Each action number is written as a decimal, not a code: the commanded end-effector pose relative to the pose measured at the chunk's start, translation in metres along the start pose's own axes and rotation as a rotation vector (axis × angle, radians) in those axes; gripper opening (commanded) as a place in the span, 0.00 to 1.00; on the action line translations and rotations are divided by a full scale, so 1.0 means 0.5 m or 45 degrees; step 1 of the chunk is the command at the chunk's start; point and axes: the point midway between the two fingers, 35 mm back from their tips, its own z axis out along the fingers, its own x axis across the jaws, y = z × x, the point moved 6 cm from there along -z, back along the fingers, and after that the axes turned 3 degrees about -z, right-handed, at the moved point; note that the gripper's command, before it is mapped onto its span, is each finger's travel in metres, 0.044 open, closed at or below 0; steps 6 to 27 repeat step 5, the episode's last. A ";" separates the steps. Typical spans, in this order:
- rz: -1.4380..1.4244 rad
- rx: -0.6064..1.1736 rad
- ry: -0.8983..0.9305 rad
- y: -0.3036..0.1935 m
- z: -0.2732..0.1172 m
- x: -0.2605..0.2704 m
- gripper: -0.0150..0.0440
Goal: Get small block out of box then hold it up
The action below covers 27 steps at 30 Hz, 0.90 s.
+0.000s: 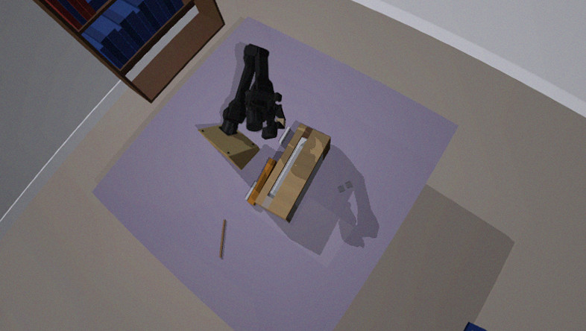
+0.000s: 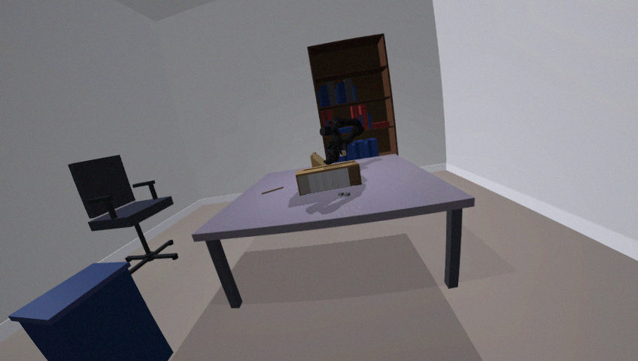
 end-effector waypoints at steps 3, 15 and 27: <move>0.004 0.009 -0.001 -0.002 -0.001 0.000 0.25; 0.004 0.009 -0.001 -0.002 -0.001 0.000 0.25; 0.004 0.009 -0.001 -0.002 -0.001 0.000 0.25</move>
